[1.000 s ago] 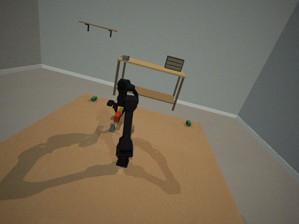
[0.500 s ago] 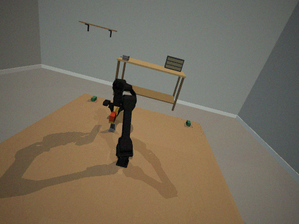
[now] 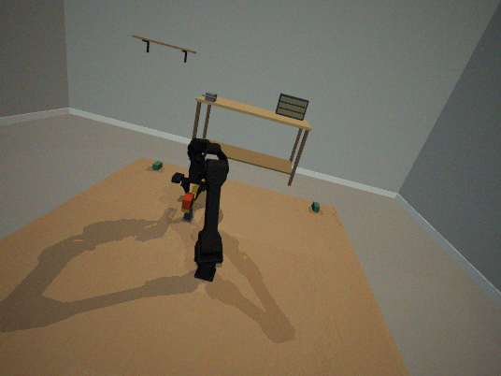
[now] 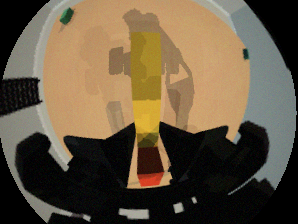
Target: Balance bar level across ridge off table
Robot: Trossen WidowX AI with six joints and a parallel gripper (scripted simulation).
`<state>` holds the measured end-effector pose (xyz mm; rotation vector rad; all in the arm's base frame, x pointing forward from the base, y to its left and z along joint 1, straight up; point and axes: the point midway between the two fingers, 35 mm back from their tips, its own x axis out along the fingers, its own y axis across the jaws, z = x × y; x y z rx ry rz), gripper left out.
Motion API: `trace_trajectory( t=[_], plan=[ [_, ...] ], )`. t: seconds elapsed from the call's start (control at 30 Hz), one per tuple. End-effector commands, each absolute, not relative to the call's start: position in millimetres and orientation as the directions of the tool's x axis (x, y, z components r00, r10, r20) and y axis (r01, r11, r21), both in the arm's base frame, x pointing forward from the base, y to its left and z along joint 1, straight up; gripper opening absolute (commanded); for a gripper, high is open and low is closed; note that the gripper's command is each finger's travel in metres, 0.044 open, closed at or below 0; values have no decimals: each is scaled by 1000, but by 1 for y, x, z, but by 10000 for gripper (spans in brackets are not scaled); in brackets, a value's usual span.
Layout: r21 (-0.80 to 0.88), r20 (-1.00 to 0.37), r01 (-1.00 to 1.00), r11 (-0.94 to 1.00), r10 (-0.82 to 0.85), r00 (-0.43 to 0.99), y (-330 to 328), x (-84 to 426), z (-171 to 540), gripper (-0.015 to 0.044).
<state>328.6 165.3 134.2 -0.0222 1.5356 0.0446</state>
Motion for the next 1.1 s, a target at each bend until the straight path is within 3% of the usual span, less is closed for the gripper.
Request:
trace_trajectory(
  t=[0.0,1.07],
  plan=[
    [15,-999,-39,999,17,33,165,328,129,0],
    [15,-999,-39,999,17,33,165,328,120,0]
  ],
)
